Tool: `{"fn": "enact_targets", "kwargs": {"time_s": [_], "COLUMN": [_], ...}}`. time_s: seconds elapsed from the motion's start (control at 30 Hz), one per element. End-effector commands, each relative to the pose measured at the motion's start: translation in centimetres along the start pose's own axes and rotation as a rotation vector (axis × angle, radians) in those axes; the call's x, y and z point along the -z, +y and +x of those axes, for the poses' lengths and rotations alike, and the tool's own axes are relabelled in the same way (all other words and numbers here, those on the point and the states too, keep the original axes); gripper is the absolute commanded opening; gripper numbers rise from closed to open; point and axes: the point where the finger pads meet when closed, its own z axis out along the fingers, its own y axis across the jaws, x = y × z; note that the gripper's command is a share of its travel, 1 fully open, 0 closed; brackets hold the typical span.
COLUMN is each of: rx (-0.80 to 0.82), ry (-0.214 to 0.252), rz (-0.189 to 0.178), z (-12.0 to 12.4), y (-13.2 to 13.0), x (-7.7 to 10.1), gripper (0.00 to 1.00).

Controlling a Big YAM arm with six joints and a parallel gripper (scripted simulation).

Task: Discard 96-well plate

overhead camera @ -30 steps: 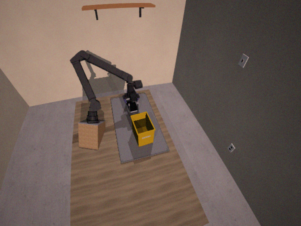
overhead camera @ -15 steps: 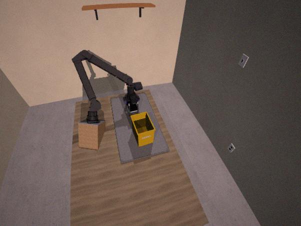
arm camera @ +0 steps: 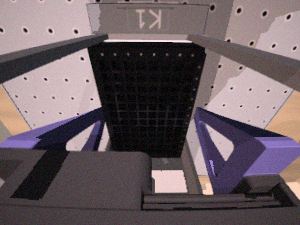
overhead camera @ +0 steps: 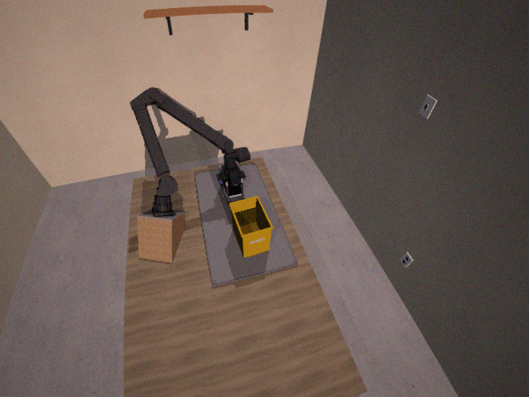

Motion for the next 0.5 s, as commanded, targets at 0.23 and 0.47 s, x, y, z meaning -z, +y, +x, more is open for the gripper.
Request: {"fn": "enact_targets", "kwargs": {"time_s": [0.23, 0.47], "rx": [0.004, 0.004], "ry": [0.0, 0.0], "rz": [-0.033, -0.033], "z": [0.31, 0.31], "y": [1.31, 1.31], "x": [0.67, 0.67], "gripper": [1.0, 0.0]}}
